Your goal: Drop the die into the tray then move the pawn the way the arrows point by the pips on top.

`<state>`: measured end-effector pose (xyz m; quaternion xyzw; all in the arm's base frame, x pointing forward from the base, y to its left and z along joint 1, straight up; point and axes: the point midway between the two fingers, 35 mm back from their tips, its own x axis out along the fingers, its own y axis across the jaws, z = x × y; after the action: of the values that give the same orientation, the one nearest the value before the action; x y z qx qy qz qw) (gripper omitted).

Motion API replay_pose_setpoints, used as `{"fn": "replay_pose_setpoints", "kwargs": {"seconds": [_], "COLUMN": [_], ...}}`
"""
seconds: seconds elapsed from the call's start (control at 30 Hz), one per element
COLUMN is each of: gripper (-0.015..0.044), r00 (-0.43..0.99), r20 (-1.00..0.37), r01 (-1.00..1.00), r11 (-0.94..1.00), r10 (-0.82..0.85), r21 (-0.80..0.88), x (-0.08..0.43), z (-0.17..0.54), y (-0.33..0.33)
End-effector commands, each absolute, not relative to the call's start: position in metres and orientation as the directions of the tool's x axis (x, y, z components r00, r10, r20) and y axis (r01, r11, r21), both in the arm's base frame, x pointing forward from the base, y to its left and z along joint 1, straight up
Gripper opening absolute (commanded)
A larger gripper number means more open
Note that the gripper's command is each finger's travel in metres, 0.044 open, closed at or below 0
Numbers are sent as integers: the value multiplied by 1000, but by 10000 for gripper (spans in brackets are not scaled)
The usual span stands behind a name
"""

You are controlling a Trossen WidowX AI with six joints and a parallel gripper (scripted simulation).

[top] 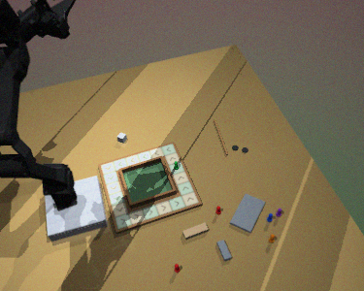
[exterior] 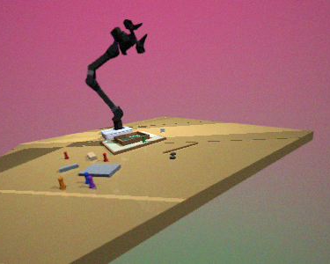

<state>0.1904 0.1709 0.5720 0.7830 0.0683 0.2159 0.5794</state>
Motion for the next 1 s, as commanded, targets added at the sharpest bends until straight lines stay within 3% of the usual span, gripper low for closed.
{"fn": "replay_pose_setpoints", "kwargs": {"seconds": [0.0,0.23,0.5,0.77,0.97], "gripper": [275,275,275,275,275], "r00": [909,895,753,461,124], "r20": [118,-177,-561,-868,-991], "r01": [-71,105,371,611,739], "r11": [-131,192,483,642,662], "r10": [399,409,344,186,45], "r21": [989,976,793,463,123], "x": [220,271,304,300,268], "z": [524,424,289,159,75], "y": [211,254,272,245,209]}}
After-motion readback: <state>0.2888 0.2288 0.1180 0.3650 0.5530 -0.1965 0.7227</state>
